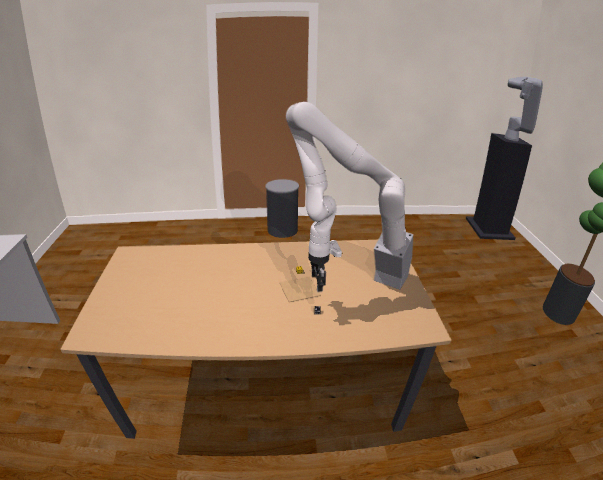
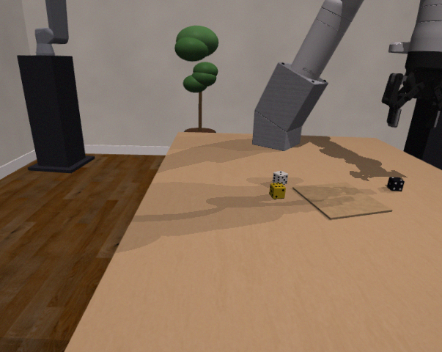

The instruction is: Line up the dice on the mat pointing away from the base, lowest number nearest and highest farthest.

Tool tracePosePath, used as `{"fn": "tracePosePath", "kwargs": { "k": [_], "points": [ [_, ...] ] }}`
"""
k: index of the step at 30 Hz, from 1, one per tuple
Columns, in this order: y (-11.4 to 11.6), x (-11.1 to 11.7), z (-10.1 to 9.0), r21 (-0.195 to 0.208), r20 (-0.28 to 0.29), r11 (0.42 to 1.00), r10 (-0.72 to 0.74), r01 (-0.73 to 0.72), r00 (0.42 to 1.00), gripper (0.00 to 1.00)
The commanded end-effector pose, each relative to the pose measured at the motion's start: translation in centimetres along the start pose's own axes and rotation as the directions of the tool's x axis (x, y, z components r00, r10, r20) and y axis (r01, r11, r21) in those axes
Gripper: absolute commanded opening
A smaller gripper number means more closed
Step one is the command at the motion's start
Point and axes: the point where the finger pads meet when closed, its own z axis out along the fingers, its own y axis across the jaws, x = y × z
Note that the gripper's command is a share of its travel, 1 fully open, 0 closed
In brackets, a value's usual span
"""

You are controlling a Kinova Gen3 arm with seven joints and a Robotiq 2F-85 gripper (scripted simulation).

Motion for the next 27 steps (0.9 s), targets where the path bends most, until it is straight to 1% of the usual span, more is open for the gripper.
{"fn": "tracePosePath", "kwargs": {
  "k": [1,2,4,7,10,13,16,19,21,24,27],
  "points": [
    [0.1,0.0,0.2,0.001,0.000,0.997,-0.073,0.073,0.997,1.00],
    [0.1,0.0,0.3,0.001,0.001,0.994,-0.109,0.109,0.994,1.00],
    [0.1,0.0,0.3,0.001,0.001,0.994,-0.109,0.109,0.994,1.00],
    [0.1,-0.1,0.6,0.005,0.005,0.973,-0.229,0.229,0.973,1.00],
    [0.0,-0.3,0.8,0.009,0.008,0.932,-0.362,0.362,0.932,1.00],
    [0.0,-0.4,1.1,0.013,0.009,0.865,-0.501,0.501,0.865,1.00],
    [-0.1,-0.5,1.5,0.018,0.010,0.769,-0.639,0.638,0.769,1.00],
    [-0.1,-0.6,1.8,0.022,0.008,0.644,-0.765,0.765,0.644,1.00],
    [-0.1,-0.6,1.8,0.022,0.008,0.644,-0.765,0.765,0.644,1.00],
    [0.0,-0.6,2.1,0.026,0.006,0.491,-0.871,0.871,0.491,1.00],
    [0.0,-0.7,2.4,0.027,0.002,0.317,-0.948,0.948,0.317,1.00]
  ]
}}
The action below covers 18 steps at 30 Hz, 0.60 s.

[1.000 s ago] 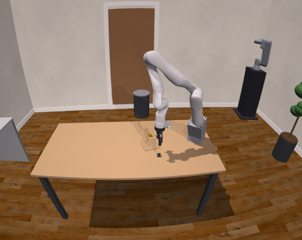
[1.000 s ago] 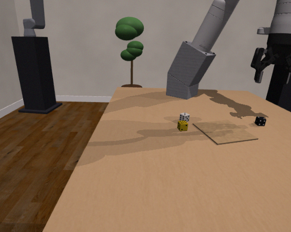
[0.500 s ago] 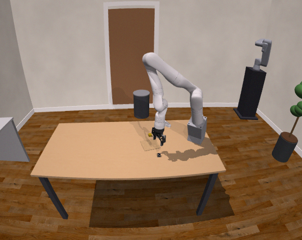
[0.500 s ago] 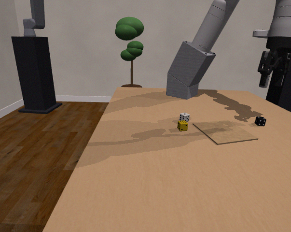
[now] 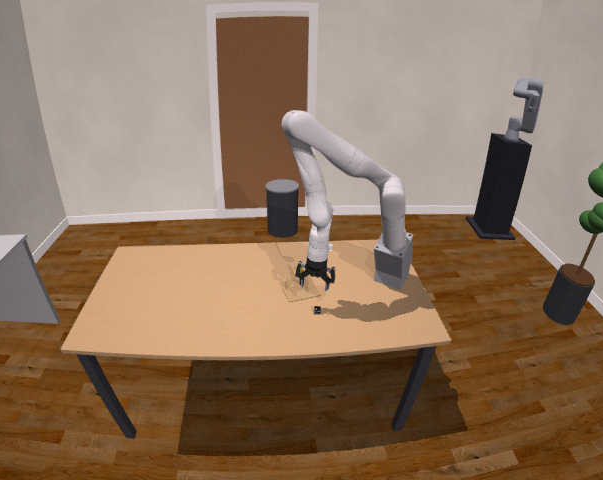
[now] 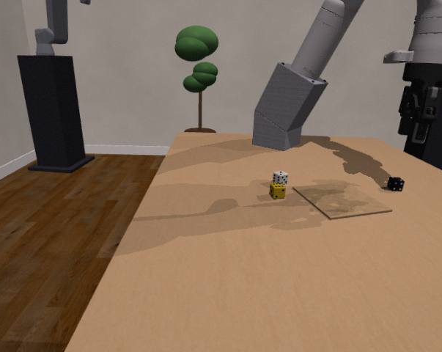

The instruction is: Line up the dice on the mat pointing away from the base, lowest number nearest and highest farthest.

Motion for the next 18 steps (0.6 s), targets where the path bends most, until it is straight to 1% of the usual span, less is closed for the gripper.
{"fn": "tracePosePath", "kwargs": {
  "k": [1,3,5,7,9,11,15,18],
  "points": [
    [0.4,-0.4,0.4,-0.006,0.002,0.989,-0.145,0.145,0.989,1.00],
    [0.5,-0.4,0.6,-0.006,0.004,0.963,-0.270,0.270,0.963,1.00],
    [0.5,-0.4,0.7,-0.006,0.006,0.921,-0.390,0.390,0.921,1.00],
    [0.6,-0.5,0.9,-0.006,0.008,0.864,-0.503,0.503,0.864,1.00],
    [0.7,-0.5,1.1,-0.006,0.011,0.796,-0.605,0.605,0.796,1.00],
    [0.7,-0.5,1.1,-0.006,0.011,0.796,-0.605,0.605,0.796,1.00],
    [0.9,-0.5,1.4,-0.007,0.016,0.635,-0.773,0.773,0.635,1.00],
    [1.1,-0.5,1.6,-0.007,0.021,0.502,-0.865,0.865,0.502,1.00]
  ]
}}
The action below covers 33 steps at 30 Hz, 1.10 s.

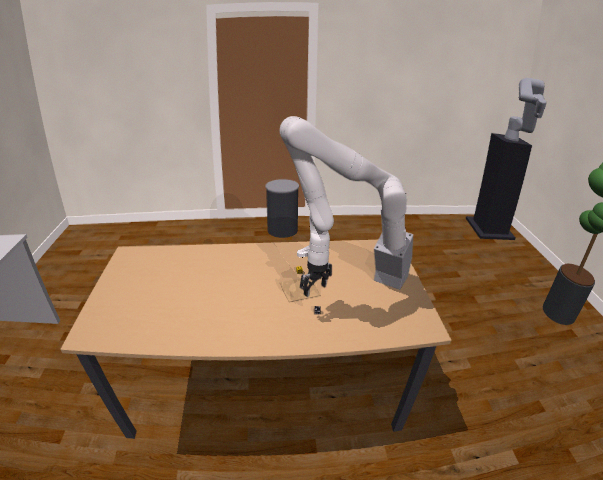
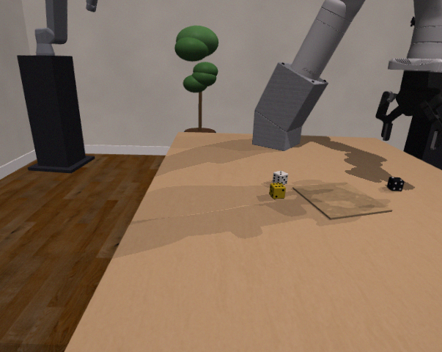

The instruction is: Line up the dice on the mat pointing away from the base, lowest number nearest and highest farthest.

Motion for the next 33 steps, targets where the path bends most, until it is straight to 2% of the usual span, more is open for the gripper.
{"fn": "tracePosePath", "kwargs": {
  "k": [1,8,10,17,24,33],
  "points": [
    [0.00,-0.62,0.24,-0.004,0.008,0.993,-0.120,0.120,0.993,1.00],
    [0.26,-0.92,0.56,-0.006,0.020,0.912,-0.411,0.411,0.912,1.00],
    [0.26,-0.92,0.56,-0.006,0.020,0.912,-0.411,0.411,0.912,1.00],
    [0.49,-1.12,0.74,-0.005,0.030,0.811,-0.585,0.585,0.810,1.00],
    [0.63,-1.23,0.82,-0.003,0.035,0.748,-0.664,0.664,0.747,1.00],
    [0.66,-1.25,0.84,-0.002,0.037,0.731,-0.682,0.683,0.730,1.00]
  ]
}}
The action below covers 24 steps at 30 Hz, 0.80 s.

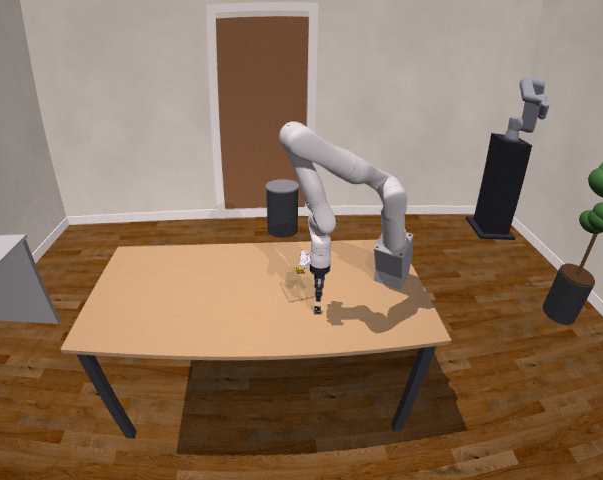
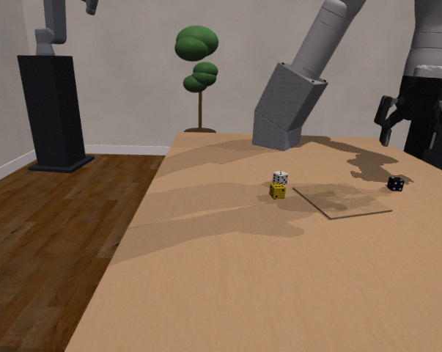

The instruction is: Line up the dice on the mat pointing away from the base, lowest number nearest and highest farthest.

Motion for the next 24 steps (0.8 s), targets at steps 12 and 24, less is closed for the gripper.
{"fn": "tracePosePath", "kwargs": {
  "k": [12,24],
  "points": [
    [-0.04,0.00,-0.02,0.000,0.000,1.000,-0.003,0.003,1.000,0.41],
    [-0.04,0.00,-0.02,0.000,0.000,1.000,-0.003,0.003,1.000,0.41]
  ]
}}
